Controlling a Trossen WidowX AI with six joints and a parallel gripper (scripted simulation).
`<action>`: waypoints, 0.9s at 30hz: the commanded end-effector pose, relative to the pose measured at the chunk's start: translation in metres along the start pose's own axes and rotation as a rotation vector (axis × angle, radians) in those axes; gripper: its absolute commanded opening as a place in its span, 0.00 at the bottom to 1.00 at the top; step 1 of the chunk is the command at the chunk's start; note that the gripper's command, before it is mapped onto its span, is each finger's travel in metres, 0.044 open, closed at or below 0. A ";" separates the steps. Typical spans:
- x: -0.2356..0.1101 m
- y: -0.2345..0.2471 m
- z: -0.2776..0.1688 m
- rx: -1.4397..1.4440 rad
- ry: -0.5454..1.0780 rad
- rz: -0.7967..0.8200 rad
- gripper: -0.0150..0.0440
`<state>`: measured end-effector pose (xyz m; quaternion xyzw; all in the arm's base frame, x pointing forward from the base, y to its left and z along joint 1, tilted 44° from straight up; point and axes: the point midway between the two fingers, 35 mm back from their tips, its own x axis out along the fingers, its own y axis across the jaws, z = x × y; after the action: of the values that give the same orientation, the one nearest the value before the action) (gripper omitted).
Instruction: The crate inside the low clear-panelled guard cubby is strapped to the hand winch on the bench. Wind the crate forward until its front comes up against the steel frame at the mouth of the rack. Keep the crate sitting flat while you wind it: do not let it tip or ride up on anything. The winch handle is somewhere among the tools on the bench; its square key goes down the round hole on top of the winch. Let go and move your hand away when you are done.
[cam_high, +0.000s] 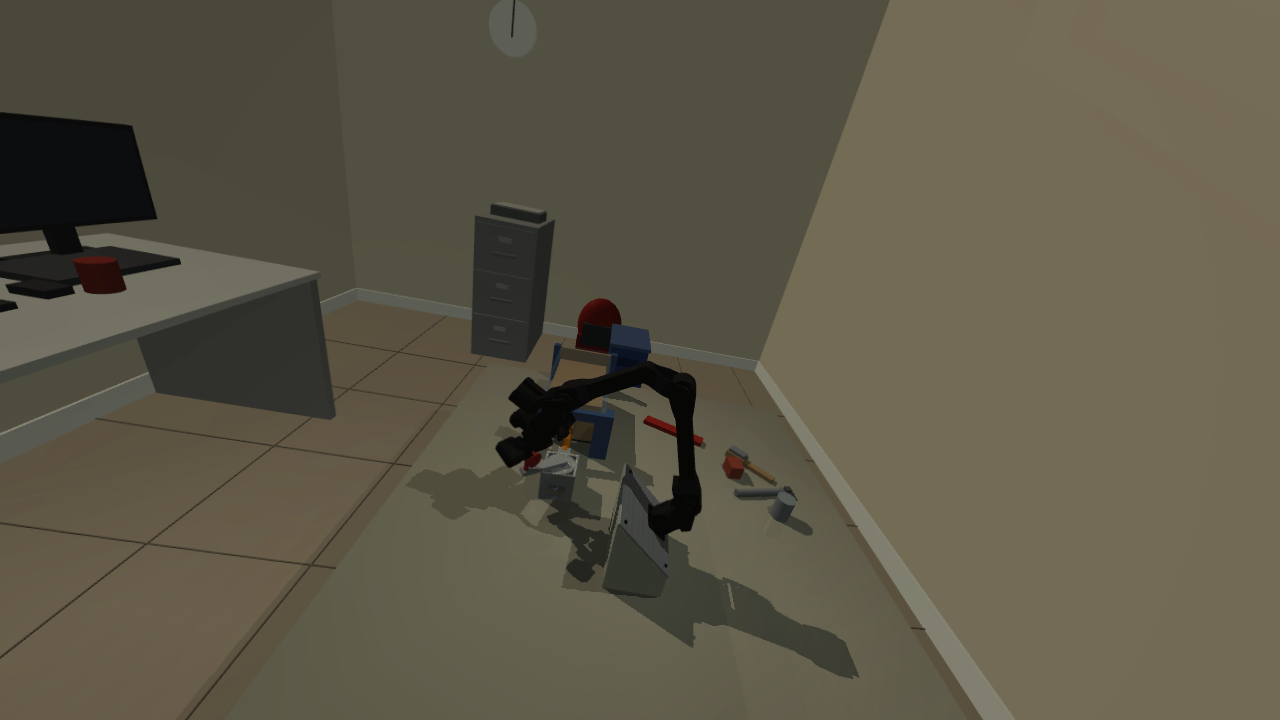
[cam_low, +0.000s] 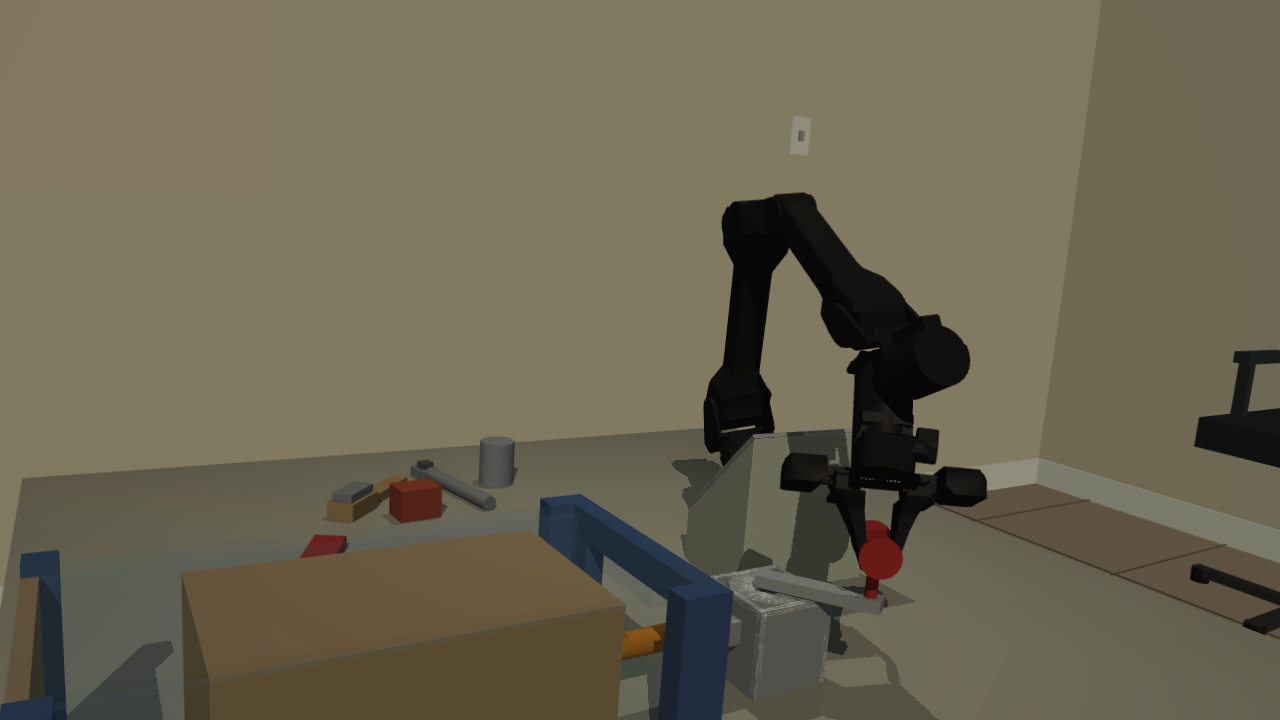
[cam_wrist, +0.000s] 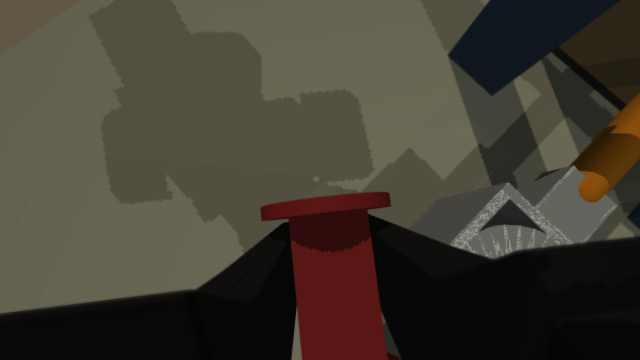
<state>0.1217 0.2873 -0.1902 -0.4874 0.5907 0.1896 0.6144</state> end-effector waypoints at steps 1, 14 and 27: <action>-0.002 0.005 -0.017 -0.012 0.029 0.006 0.25; -0.012 0.006 -0.036 -0.012 0.030 0.006 0.25; -0.020 0.003 -0.055 -0.013 0.032 0.006 0.25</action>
<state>0.0918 0.2626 -0.1674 -0.4863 0.5948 0.1919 0.6107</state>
